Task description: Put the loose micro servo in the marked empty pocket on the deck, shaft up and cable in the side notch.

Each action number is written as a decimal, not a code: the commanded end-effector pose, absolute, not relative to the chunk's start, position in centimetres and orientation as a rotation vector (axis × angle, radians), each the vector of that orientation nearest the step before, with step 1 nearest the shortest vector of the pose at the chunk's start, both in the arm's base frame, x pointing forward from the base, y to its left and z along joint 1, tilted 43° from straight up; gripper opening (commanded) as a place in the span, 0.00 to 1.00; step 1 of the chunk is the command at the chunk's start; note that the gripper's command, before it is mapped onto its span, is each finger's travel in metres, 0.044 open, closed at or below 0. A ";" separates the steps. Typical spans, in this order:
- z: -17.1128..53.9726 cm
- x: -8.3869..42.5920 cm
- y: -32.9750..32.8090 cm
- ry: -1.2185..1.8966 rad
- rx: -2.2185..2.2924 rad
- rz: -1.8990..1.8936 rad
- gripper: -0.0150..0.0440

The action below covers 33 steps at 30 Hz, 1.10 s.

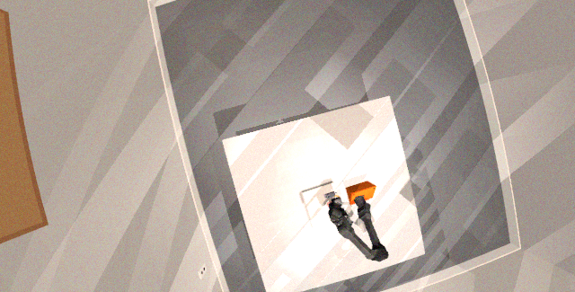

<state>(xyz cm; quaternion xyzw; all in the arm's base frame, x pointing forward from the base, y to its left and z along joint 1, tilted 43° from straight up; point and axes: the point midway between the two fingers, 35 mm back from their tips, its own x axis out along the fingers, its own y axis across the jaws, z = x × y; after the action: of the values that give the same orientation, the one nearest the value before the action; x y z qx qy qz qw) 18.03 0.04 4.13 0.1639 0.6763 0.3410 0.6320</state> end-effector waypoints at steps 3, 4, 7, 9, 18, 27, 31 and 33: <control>3.8 18.0 0.4 1.546 0.381 0.776 0.25; 3.7 18.0 0.5 1.546 0.381 0.776 0.25; 3.5 18.0 0.6 1.546 0.381 0.776 0.25; 3.4 17.9 0.7 1.546 0.381 0.776 0.25; 2.9 17.8 1.2 1.546 0.381 0.777 0.25; 2.3 17.7 1.7 1.546 0.381 0.777 0.25; 2.1 17.7 1.9 1.546 0.381 0.777 0.25; 2.0 17.7 2.0 1.546 0.381 0.777 0.25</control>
<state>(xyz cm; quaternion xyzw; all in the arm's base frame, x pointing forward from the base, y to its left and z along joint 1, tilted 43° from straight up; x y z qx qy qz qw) 17.65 1.79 2.18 0.1642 0.6761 0.3413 0.6321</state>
